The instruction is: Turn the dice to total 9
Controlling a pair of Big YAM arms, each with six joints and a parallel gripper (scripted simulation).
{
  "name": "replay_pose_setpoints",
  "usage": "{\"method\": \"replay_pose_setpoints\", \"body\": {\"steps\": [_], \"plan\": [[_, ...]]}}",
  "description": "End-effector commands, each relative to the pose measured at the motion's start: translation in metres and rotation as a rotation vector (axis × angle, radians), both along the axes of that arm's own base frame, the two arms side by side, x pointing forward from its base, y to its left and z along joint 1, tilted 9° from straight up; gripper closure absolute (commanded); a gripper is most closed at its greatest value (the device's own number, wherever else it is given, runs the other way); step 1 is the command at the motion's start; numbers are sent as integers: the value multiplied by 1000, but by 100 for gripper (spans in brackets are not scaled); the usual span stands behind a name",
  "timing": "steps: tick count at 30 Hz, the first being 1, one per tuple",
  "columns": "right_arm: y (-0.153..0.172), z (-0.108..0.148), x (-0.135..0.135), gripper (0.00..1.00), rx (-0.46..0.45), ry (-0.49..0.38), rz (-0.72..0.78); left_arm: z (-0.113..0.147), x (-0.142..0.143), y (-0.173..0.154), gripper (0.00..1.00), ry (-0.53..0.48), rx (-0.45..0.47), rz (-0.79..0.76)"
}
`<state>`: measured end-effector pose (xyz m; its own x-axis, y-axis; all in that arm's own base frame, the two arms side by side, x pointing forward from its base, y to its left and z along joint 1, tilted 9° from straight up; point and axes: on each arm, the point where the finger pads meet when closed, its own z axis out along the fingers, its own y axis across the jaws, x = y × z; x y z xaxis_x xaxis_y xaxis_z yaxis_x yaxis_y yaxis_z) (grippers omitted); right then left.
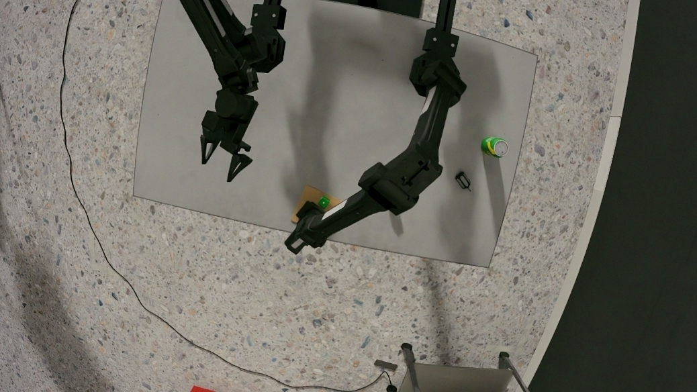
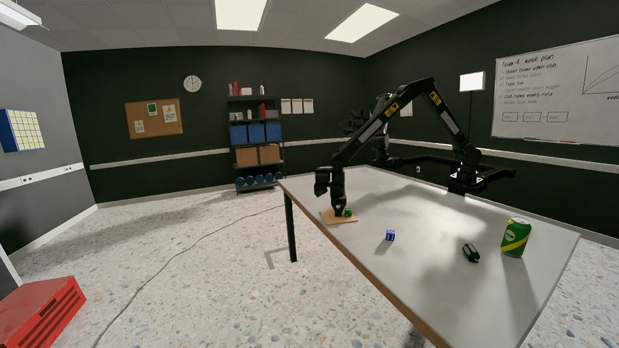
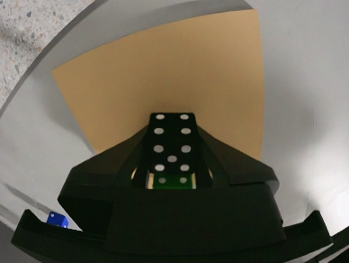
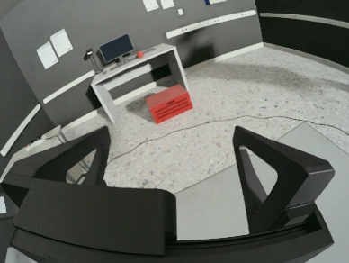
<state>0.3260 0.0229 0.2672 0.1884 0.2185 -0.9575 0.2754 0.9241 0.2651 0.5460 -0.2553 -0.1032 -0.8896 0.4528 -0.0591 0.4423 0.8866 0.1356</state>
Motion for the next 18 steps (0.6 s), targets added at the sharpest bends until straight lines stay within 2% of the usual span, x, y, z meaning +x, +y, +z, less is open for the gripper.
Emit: {"method": "replay_pose_setpoints", "body": {"steps": [1,14,18], "plan": [[0,3,1,0,3,-7,0,7,22,0,74,-33,-19,7],[0,3,1,0,3,-7,0,7,22,0,74,-33,-19,7],[0,3,1,0,3,-7,0,7,22,0,67,-33,-19,7]]}}
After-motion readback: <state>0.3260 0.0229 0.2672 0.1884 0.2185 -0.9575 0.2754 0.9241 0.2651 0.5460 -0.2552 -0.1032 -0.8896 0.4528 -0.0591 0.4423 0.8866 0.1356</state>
